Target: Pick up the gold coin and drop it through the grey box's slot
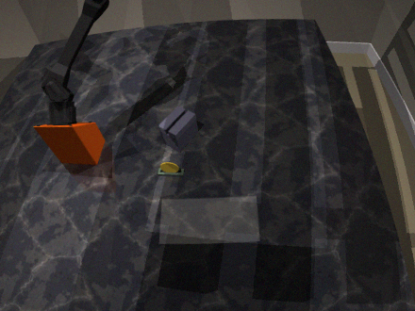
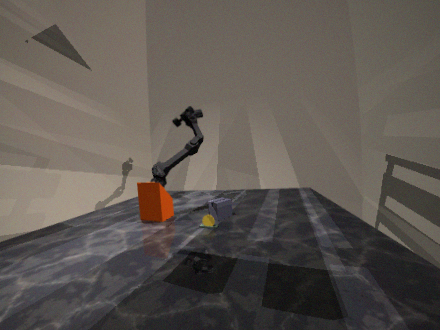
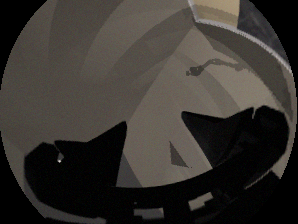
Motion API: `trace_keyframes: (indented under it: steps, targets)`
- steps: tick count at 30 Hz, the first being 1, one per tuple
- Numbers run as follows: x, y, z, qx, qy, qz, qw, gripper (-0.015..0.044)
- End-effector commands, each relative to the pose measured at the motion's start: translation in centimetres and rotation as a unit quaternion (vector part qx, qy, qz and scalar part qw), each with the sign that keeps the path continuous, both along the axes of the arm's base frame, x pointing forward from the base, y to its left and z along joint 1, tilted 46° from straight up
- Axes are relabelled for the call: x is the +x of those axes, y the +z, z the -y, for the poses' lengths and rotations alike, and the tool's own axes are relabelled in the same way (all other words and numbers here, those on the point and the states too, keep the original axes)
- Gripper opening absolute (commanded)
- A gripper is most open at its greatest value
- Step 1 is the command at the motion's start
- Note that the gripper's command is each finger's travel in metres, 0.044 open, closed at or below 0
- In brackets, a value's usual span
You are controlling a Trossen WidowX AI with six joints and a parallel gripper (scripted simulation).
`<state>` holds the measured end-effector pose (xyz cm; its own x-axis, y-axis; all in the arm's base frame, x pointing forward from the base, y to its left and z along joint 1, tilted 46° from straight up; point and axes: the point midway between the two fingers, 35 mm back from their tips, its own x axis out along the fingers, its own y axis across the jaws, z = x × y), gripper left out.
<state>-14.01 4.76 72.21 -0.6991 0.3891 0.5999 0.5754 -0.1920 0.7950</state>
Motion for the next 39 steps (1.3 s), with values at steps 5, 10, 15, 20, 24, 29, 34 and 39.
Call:
trace_keyframes:
  steps: [5, 10, 15, 20, 24, 29, 34, 39]
  targets:
    - [-2.4, -0.7, 1.8, 0.03, 0.021, 0.03, 0.999, 0.0269]
    - [-7.2, -2.8, 6.9, 0.108, 0.074, 0.092, 0.987, 0.0161]
    - [-10.5, -5.6, 12.7, 0.197, 0.129, 0.143, 0.961, 0.0161]
    - [-12.3, -8.8, 19.0, 0.29, 0.185, 0.178, 0.922, 0.0161]
    - [-12.5, -11.0, 23.0, 0.338, 0.215, 0.195, 0.895, 0.0161]
    - [-12.5, -14.4, 28.6, 0.418, 0.261, 0.208, 0.845, 0.0161]
    - [-10.9, -18.8, 34.8, 0.502, 0.315, 0.211, 0.777, 0.0161]
    - [-7.8, -23.9, 40.6, 0.584, 0.37, 0.202, 0.694, 0.0161]
